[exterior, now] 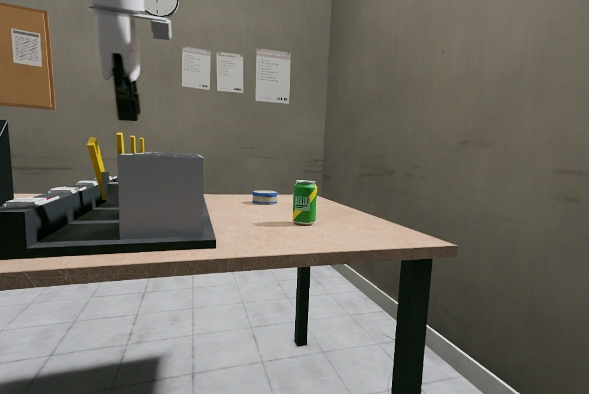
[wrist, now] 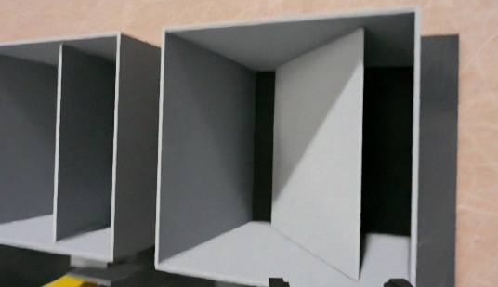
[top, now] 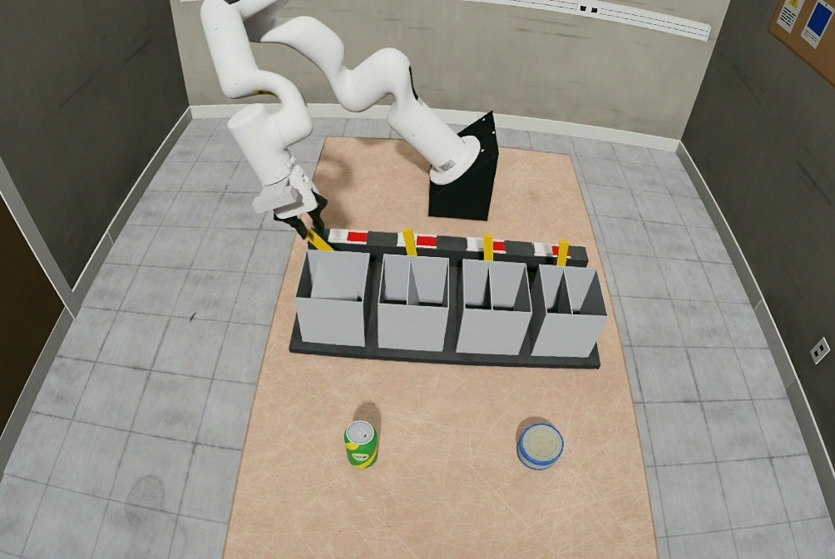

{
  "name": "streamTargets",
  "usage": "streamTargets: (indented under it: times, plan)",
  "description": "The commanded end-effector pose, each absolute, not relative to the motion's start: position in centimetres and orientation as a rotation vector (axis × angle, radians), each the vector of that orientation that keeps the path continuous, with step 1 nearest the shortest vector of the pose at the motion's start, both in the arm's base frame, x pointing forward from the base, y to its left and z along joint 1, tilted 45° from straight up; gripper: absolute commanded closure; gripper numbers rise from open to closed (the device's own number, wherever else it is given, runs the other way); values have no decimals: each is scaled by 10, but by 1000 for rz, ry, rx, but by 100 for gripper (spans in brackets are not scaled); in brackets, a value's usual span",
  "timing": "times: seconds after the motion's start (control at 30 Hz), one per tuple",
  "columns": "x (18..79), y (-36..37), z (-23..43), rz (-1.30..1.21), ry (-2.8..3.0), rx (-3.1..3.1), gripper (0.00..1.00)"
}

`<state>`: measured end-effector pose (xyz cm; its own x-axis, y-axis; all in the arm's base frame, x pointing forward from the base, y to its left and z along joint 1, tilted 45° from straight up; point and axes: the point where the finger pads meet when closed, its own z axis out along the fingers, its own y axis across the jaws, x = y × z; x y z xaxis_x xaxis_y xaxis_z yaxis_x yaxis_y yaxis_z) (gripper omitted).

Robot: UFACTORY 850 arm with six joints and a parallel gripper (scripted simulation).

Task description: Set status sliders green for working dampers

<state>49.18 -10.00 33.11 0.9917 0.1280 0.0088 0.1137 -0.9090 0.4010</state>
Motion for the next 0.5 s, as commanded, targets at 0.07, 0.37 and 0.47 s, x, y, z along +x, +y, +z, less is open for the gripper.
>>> streamTargets:
  times: [0.07,0.37,0.47]
  plan:
    - [516,-68,321,35,133,2517,61]
    - [542,-34,314,74,125,2349,61]
    - [542,-34,314,74,125,2349,61]
